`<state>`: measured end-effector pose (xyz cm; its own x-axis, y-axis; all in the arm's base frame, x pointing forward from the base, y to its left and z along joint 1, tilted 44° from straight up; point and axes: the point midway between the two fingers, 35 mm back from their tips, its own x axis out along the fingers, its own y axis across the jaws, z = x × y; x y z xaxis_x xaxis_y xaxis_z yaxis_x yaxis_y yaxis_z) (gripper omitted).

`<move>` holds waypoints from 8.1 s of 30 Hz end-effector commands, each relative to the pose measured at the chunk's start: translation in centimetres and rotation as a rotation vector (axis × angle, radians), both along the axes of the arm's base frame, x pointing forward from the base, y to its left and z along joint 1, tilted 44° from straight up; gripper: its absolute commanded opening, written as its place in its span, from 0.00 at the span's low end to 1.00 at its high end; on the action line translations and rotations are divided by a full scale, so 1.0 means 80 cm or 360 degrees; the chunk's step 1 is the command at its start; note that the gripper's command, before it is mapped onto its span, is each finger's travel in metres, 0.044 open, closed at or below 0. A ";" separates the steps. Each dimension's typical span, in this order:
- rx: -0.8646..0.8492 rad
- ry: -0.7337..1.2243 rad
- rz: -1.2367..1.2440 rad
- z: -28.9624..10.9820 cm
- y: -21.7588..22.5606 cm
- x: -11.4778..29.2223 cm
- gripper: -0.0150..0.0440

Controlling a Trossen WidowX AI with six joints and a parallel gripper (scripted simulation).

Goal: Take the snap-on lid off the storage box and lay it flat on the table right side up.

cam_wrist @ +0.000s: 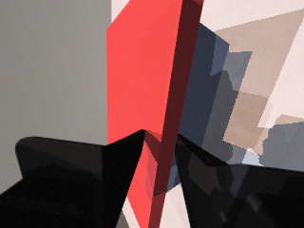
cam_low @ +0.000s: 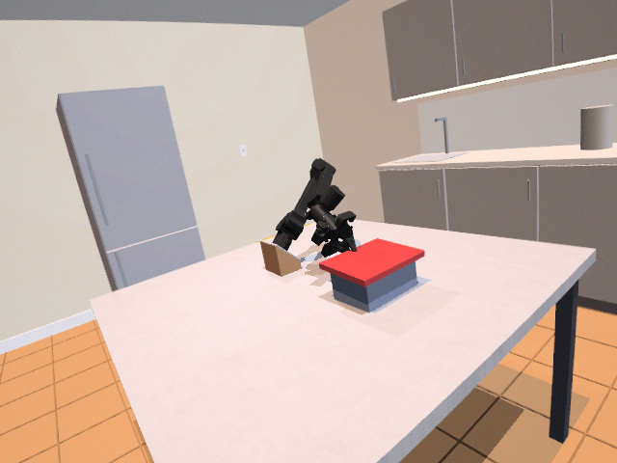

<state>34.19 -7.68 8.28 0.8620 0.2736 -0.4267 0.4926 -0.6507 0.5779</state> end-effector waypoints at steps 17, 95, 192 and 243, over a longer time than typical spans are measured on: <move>-0.0002 -0.0005 -0.0006 0.004 -0.004 -0.001 0.25; -0.0002 -0.0006 -0.0006 0.005 -0.006 0.007 0.25; -0.0014 -0.0007 -0.0011 0.109 -0.112 0.034 0.25; -0.0009 -0.0006 -0.0011 0.175 -0.064 0.029 0.25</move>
